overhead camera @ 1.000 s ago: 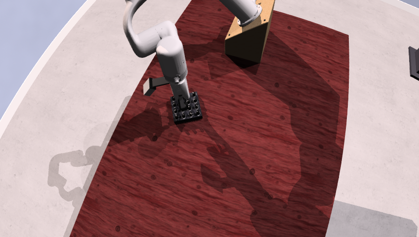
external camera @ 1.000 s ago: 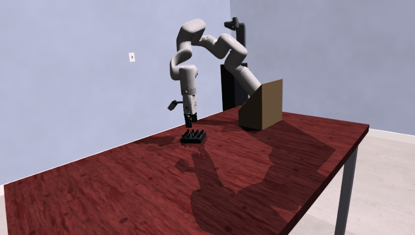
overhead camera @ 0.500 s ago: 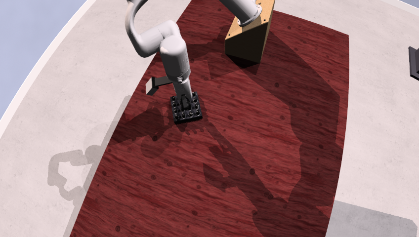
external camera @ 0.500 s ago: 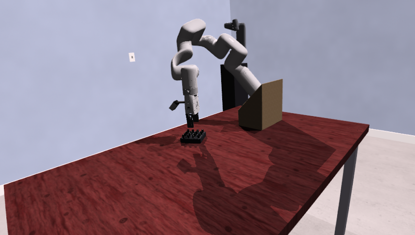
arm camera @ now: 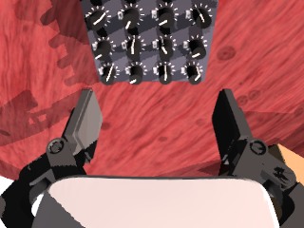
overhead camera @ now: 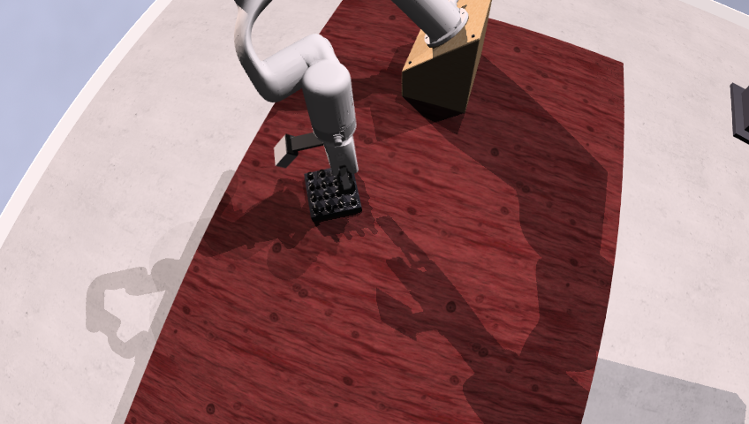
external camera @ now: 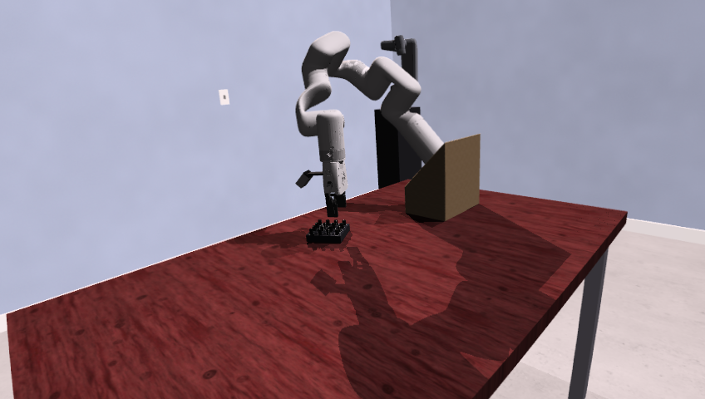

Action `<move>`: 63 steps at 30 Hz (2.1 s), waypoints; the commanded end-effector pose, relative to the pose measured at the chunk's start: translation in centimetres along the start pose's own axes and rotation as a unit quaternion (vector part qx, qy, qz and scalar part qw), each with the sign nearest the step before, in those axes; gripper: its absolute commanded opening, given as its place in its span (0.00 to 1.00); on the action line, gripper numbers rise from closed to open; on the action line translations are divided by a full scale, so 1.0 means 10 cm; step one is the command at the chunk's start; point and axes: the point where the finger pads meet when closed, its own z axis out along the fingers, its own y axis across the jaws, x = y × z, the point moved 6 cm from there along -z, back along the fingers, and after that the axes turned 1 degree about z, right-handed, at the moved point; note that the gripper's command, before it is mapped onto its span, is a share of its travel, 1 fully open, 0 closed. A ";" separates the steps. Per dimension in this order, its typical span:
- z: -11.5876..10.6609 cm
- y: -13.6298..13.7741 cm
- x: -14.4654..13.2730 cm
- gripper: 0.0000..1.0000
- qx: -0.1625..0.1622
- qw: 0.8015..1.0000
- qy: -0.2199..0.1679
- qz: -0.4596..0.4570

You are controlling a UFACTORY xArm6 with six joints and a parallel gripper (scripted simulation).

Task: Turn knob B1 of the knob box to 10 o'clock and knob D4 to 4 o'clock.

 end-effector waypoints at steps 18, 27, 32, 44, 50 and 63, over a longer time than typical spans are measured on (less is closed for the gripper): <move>-0.01 0.00 -0.17 1.00 0.001 1.000 0.001 0.001; -0.01 0.00 -0.17 1.00 0.001 1.000 0.001 0.001; -0.01 0.00 -0.17 1.00 0.001 1.000 0.001 0.001; -0.01 0.00 -0.17 1.00 0.001 1.000 0.001 0.001; -0.01 0.00 -0.17 1.00 0.001 1.000 0.001 0.001; -0.01 0.00 -0.17 1.00 0.001 1.000 0.001 0.001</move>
